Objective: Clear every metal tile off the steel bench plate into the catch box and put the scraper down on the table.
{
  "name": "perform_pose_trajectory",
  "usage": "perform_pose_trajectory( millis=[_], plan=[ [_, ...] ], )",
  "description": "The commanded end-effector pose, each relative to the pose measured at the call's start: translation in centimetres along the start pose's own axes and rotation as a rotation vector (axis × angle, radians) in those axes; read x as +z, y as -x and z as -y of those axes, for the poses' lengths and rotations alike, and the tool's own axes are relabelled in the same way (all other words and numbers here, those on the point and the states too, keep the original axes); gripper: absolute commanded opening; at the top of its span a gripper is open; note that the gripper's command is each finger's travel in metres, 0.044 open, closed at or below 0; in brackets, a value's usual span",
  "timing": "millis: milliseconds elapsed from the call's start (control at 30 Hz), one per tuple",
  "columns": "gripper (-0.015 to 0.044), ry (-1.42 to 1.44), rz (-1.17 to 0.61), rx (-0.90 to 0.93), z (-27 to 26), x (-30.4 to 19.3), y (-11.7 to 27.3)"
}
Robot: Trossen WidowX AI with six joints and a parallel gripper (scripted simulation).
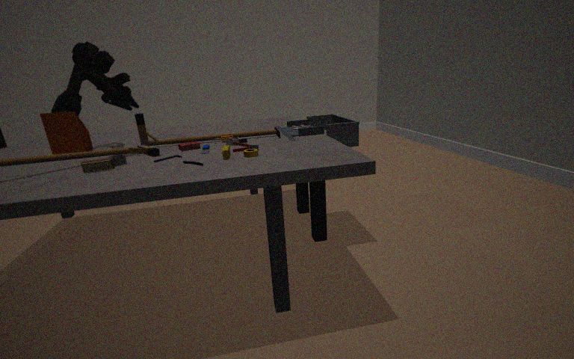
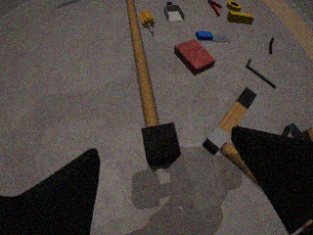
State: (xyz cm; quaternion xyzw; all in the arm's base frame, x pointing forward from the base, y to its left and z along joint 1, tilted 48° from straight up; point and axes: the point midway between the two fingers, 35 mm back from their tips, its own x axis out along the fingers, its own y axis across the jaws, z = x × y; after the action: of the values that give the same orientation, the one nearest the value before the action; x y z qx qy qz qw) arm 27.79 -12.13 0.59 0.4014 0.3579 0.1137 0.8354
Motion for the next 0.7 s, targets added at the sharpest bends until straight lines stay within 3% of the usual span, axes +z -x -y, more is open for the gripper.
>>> perform_pose_trajectory(
  millis=[0,667],
  plan=[
    [0.044,-0.008,0.059,0.005,0.0,1.5,1.3],
    [0.044,-0.031,0.345,0.031,0.2,7.2,8.9]
  ],
)
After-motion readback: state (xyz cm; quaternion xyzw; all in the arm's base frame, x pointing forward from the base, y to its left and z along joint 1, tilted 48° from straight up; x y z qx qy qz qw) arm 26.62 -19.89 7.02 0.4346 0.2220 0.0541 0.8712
